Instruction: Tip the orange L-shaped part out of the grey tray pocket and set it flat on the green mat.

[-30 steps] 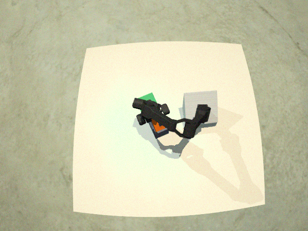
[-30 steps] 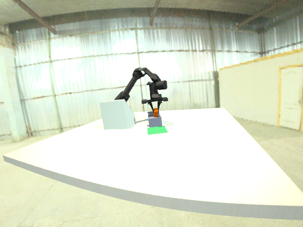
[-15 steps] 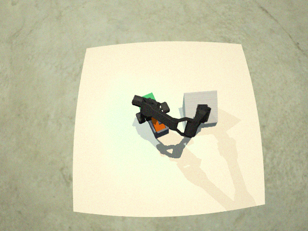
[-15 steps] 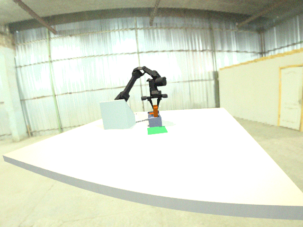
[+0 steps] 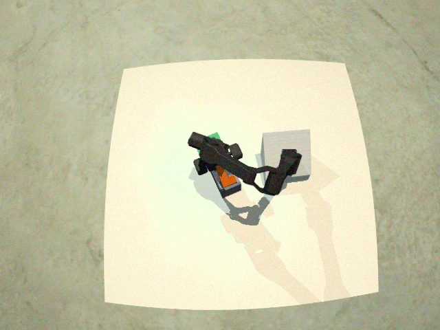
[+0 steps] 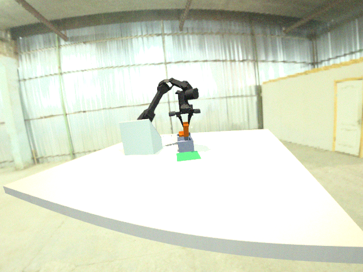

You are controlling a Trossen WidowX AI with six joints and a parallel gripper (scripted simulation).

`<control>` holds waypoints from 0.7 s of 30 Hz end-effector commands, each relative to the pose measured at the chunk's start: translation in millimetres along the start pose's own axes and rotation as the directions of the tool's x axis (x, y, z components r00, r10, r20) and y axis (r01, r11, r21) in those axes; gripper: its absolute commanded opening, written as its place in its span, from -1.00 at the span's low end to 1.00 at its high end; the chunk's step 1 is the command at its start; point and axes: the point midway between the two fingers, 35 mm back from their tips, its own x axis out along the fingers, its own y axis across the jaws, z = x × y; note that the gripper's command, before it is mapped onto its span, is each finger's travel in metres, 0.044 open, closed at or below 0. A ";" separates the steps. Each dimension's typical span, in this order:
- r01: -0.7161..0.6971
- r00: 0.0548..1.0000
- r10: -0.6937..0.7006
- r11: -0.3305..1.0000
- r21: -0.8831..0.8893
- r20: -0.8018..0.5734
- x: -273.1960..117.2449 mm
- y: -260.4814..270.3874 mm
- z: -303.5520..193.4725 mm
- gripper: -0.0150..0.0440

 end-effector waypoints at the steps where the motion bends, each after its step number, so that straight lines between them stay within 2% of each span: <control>1: -0.001 1.000 0.001 1.000 -0.005 0.006 -6.9 0.9 0.9 -0.49; 15: 0.000 1.000 0.000 1.000 -0.005 0.006 -18.6 0.7 0.7 -0.49; 21: 0.000 1.000 0.000 1.000 -0.006 0.007 -17.3 -0.3 15.6 -0.49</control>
